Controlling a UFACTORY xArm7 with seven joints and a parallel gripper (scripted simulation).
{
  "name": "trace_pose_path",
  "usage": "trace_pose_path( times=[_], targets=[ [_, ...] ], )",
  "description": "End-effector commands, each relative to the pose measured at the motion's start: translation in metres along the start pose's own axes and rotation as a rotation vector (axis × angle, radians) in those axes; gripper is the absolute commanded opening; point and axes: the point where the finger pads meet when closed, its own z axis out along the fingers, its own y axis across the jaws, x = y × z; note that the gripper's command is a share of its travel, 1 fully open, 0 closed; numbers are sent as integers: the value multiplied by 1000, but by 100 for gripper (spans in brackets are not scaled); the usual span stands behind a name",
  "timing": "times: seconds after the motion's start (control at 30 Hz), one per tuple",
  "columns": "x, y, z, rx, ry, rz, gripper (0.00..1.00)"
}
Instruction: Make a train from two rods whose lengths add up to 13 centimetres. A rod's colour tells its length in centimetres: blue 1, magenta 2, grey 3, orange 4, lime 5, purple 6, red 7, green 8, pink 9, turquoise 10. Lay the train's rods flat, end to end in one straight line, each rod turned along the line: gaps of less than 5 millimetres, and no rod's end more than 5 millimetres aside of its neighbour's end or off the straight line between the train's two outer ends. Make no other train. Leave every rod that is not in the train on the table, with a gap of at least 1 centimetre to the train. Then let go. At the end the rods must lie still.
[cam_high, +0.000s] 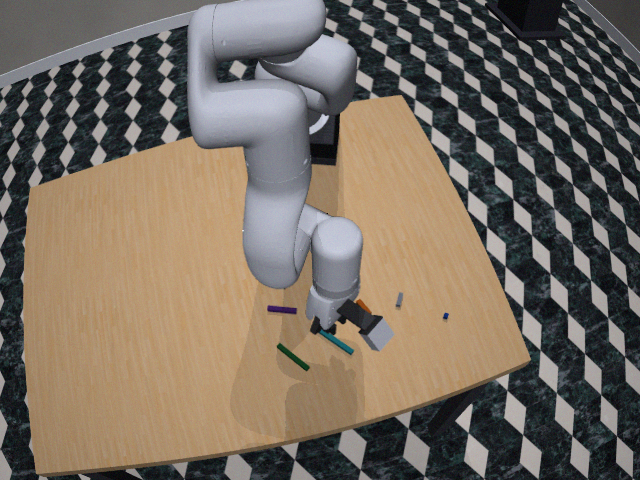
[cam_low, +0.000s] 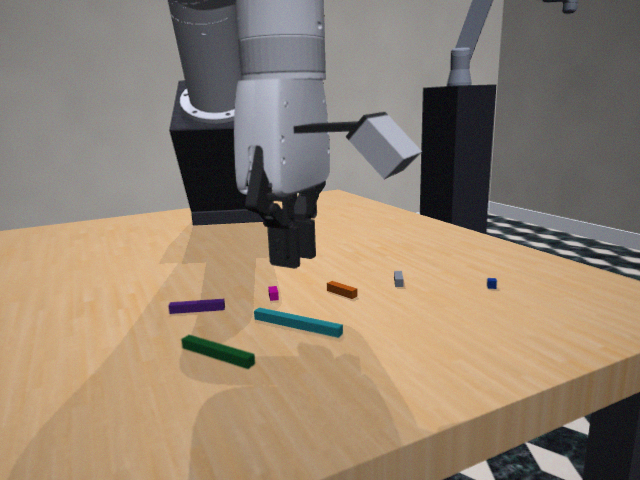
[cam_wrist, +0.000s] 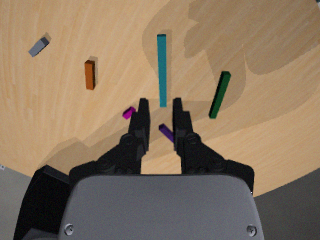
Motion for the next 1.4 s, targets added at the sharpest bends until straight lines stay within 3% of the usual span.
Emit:
trace_pose_path(
  times=[0.0,0.87,1.37],
  targets=[
    [1,1,0,-1,2,0,24],
    [1,1,6,-1,1,-1,24],
    [1,1,27,-1,1,-1,24]
  ],
)
